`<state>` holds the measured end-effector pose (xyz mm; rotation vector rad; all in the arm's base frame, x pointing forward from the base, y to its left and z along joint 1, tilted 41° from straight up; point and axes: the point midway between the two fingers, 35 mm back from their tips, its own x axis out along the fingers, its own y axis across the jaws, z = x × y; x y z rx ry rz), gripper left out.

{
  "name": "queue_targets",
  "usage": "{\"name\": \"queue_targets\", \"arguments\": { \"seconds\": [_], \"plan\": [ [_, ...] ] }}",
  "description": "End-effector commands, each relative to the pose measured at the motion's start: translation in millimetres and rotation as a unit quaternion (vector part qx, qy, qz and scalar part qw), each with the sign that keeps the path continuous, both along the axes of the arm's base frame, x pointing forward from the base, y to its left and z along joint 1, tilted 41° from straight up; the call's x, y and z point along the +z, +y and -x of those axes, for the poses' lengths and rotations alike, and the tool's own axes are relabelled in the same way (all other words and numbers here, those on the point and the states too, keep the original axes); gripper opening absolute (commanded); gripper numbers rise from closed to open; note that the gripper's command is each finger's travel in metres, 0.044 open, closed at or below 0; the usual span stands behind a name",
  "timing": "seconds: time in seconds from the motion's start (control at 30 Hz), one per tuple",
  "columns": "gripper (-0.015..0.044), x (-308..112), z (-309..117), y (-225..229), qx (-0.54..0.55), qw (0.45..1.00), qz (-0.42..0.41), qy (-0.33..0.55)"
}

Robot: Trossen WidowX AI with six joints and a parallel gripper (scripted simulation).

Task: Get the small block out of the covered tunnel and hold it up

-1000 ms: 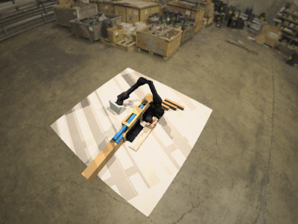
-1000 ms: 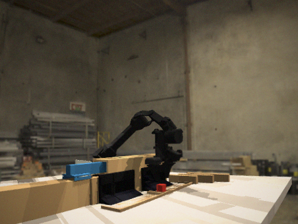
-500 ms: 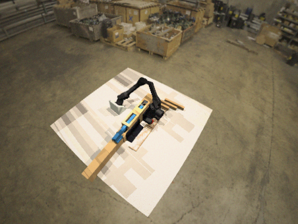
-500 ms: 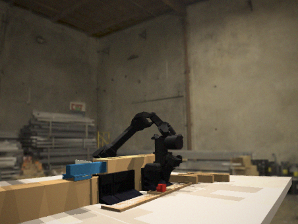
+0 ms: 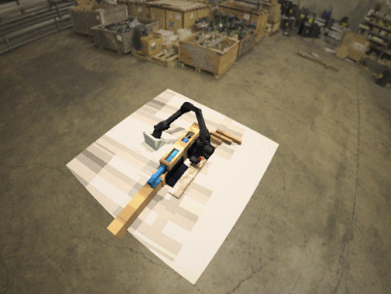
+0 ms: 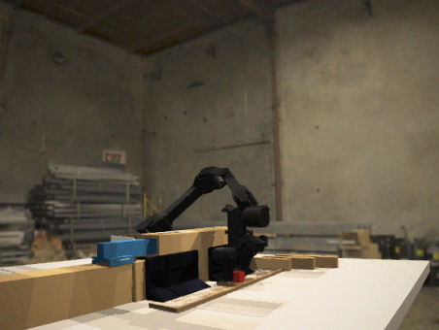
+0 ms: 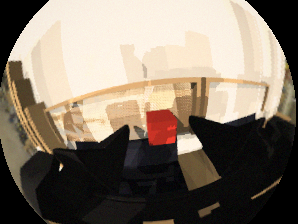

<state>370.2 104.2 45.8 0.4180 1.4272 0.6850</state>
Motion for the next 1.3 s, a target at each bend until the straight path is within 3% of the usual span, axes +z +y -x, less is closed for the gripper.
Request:
{"name": "queue_targets", "arguments": {
  "seconds": [0.0, 0.23, 0.47, 0.6, 1.27],
  "plan": [
    [0.0335, 1, 0, -1, -0.001, 1.0, 0.0, 0.0],
    [0.0151, 1, 0, -1, -0.001, 1.0, 0.0, 0.0],
    [0.0105, 1, 0, -1, -0.001, 1.0, 0.0, 0.0],
    [0.0, 6, -2, -6, -0.001, 1.0, 0.001, 0.0],
    [0.0, 74, -5, -68, -0.002, 1.0, 0.003, 0.002]
  ]
}}
